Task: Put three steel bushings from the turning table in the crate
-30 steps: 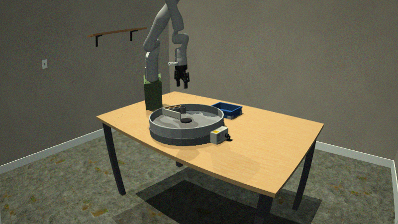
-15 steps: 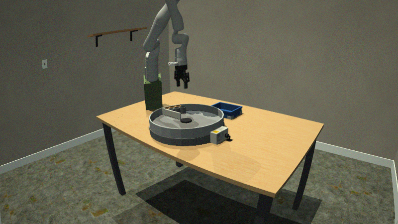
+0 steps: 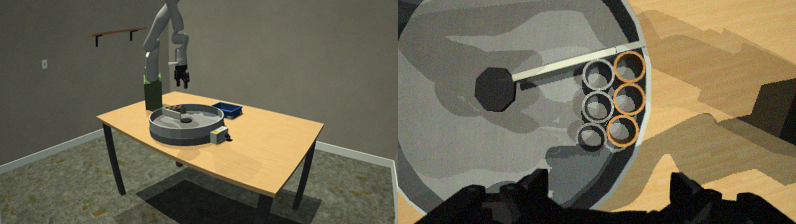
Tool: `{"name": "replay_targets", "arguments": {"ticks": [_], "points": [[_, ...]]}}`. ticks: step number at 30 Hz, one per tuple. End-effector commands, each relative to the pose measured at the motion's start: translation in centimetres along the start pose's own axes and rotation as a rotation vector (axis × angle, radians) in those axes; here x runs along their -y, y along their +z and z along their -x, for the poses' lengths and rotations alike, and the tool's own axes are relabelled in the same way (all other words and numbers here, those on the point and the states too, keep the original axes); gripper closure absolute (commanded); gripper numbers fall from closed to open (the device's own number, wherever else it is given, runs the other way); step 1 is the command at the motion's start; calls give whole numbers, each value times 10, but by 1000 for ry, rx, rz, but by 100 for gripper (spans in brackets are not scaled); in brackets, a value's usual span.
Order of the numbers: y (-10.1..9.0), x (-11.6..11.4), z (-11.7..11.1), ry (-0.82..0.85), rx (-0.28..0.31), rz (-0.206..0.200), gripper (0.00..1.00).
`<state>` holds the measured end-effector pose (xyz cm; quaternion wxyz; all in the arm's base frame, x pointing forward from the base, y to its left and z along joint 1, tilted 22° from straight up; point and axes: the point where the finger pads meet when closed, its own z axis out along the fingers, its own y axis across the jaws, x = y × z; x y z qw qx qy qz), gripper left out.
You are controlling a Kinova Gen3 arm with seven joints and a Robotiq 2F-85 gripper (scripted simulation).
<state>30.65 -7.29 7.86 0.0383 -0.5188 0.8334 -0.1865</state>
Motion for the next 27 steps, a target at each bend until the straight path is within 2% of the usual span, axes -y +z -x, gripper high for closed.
{"name": "replay_targets", "arguments": {"ticks": [1, 5, 6, 10, 22, 27], "points": [[0, 0, 0, 0, 1, -1, 0], [0, 0, 0, 0, 1, -1, 0], [1, 1, 0, 48, 0, -1, 81], [4, 3, -1, 242, 0, -1, 81], [4, 3, -1, 242, 0, -1, 81], [8, 6, -2, 483, 0, -2, 81]]}}
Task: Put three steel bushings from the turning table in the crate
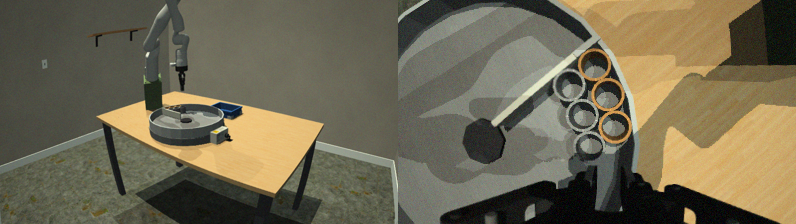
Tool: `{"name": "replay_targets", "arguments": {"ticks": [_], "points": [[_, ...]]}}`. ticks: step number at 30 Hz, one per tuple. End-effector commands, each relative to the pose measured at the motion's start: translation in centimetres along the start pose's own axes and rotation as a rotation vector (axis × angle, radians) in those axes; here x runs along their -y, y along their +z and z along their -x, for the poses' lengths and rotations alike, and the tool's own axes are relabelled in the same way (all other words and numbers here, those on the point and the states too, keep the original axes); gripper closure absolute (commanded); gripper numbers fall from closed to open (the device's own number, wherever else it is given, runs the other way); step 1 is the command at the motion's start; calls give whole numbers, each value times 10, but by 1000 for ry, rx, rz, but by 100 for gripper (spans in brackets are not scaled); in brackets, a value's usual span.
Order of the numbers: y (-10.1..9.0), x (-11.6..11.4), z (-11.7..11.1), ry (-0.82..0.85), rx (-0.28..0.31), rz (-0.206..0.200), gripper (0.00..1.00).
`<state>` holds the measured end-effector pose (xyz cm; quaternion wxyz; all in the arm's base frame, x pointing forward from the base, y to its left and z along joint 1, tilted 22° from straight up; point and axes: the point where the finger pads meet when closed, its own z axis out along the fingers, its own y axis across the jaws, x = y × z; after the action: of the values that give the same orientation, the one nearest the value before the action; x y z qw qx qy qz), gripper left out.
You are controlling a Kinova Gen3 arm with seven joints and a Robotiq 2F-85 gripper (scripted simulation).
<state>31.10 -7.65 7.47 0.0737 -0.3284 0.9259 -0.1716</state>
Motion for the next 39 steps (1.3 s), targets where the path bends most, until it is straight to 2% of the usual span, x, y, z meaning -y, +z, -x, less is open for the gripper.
{"name": "replay_targets", "arguments": {"ticks": [1, 12, 17, 29, 34, 39], "points": [[2, 2, 0, 52, 6, -9, 81], [2, 2, 0, 52, 6, -9, 81], [6, 5, 0, 293, 7, -8, 81], [6, 5, 0, 293, 7, -8, 81], [10, 8, 0, 534, 8, -8, 81], [10, 8, 0, 534, 8, -8, 81]]}}
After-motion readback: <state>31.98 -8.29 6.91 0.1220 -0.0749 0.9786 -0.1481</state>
